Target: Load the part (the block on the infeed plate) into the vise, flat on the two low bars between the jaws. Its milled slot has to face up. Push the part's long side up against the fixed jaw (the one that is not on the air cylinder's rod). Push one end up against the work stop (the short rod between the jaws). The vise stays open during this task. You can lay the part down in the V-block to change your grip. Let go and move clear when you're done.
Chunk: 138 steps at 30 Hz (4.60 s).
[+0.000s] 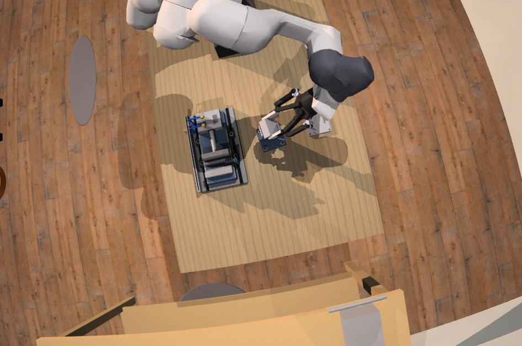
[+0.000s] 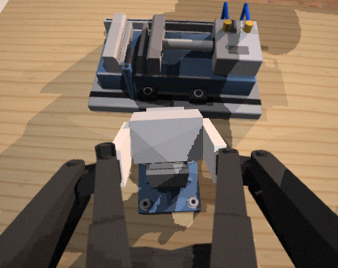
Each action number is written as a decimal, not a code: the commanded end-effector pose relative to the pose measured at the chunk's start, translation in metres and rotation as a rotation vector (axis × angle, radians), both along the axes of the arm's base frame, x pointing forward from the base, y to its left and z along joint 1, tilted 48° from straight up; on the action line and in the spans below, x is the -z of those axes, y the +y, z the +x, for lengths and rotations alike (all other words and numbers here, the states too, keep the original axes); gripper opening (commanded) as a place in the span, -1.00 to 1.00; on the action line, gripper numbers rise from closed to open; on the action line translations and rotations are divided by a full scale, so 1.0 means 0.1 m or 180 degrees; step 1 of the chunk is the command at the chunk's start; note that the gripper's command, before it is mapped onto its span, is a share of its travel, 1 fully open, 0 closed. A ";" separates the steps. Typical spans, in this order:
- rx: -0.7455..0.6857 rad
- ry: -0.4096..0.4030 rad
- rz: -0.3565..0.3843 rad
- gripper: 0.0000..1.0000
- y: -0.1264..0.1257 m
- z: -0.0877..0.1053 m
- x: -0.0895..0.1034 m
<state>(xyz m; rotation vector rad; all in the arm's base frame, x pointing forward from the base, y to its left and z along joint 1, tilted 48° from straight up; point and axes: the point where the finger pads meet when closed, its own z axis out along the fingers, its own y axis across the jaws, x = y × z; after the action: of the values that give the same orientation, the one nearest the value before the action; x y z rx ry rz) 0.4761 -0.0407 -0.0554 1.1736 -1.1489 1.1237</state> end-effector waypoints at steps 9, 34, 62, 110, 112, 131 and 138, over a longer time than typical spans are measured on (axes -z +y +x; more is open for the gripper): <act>-0.0004 -0.0022 -0.0005 -1.00 -0.03 0.01 0.01; -0.0004 -0.0022 -0.0005 -1.00 -0.03 0.01 0.01; -0.0004 -0.0022 -0.0005 0.02 -0.03 0.01 0.01; -0.0004 -0.0022 -0.0005 0.02 -0.03 0.01 0.01; -0.0004 -0.0022 -0.0005 0.02 -0.03 0.01 0.01; -0.0004 -0.0022 -0.0005 0.02 -0.03 0.00 0.01; -0.0004 -0.0022 -0.0005 0.02 -0.05 0.00 0.03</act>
<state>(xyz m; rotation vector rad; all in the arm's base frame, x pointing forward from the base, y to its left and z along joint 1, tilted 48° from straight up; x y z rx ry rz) 0.4765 -0.0428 -0.0572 1.1737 -1.1500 1.1259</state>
